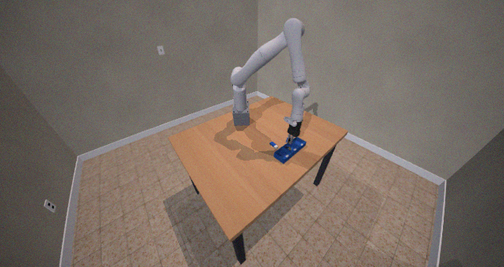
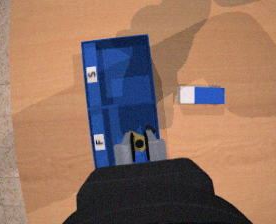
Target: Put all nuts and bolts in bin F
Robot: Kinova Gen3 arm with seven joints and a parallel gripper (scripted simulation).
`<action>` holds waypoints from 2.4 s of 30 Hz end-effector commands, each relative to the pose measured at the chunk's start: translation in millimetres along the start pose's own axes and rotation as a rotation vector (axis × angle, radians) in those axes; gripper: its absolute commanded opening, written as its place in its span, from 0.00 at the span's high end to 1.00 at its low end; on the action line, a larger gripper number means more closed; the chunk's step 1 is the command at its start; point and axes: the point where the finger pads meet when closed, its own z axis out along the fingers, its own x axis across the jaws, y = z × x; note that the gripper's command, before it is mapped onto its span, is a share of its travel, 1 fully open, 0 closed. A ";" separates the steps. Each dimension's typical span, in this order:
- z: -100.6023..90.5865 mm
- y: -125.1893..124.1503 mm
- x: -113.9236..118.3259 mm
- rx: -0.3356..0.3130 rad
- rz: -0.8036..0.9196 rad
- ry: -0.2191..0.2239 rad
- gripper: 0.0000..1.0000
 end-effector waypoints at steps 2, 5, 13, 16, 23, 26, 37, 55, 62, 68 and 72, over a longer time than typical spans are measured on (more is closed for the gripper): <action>1.8 0.1 -13.6 0.000 0.004 -0.008 0.66; 1.8 -0.3 -12.7 0.000 0.004 -0.008 0.66; 1.9 -0.4 -10.6 0.000 0.004 -0.008 0.66; 1.9 -0.3 -9.9 0.000 0.004 -0.008 0.66; 1.9 0.0 -9.2 0.000 0.004 -0.008 0.66; 1.9 0.0 -9.1 0.000 0.004 -0.008 0.66; 17.9 0.0 -9.2 0.000 0.004 -0.008 0.66; 29.0 -1.1 -8.6 0.000 0.004 -0.008 0.66; 29.0 -0.8 -8.8 0.000 0.004 -0.008 0.36; 29.0 -0.8 -8.8 0.000 0.004 -0.008 0.36; 28.9 -0.8 -8.8 0.000 0.004 -0.008 0.36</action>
